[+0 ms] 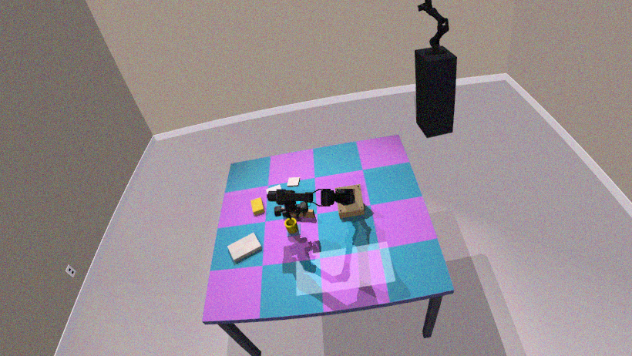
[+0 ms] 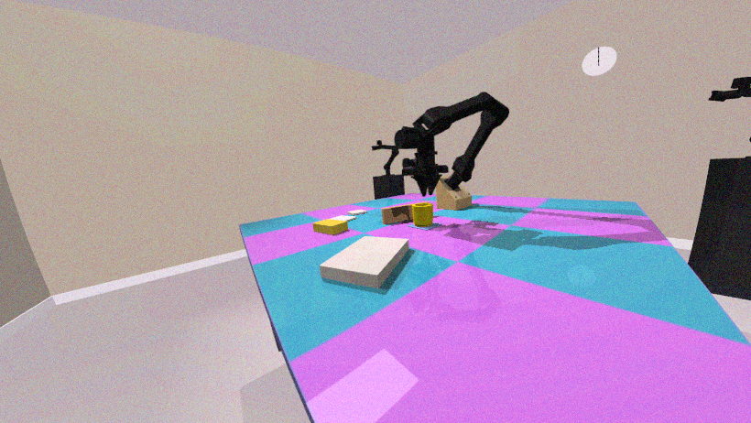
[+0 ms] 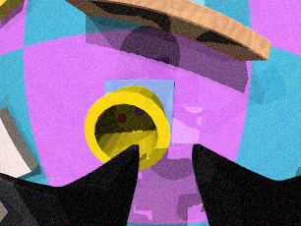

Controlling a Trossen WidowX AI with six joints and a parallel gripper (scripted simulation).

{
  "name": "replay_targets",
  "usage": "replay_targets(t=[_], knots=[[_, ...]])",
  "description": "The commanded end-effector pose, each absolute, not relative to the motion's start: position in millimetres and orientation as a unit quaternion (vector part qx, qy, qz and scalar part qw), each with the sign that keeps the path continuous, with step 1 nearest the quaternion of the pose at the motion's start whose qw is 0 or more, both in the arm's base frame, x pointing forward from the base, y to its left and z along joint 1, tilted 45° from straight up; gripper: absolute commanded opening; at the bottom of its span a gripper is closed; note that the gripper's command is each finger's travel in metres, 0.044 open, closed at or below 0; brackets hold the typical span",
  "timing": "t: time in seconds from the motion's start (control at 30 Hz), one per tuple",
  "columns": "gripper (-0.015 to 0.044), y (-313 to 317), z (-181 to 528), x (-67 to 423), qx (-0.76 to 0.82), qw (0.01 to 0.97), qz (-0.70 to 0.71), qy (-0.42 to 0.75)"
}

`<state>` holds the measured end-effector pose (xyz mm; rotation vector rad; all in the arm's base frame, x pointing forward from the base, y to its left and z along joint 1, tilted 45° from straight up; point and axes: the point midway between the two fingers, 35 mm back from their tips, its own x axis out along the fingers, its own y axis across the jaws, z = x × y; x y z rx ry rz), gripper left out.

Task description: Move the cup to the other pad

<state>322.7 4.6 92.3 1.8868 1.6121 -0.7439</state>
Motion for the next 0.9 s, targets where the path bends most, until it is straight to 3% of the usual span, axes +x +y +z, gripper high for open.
replay_targets(t=[0.0,0.87], knots=[[0.0167,5.6,92.9,323.4,0.704,0.259,-0.281,0.599],[0.0167,32.1,65.7,329.6,0.704,0.26,-0.281,0.599]])
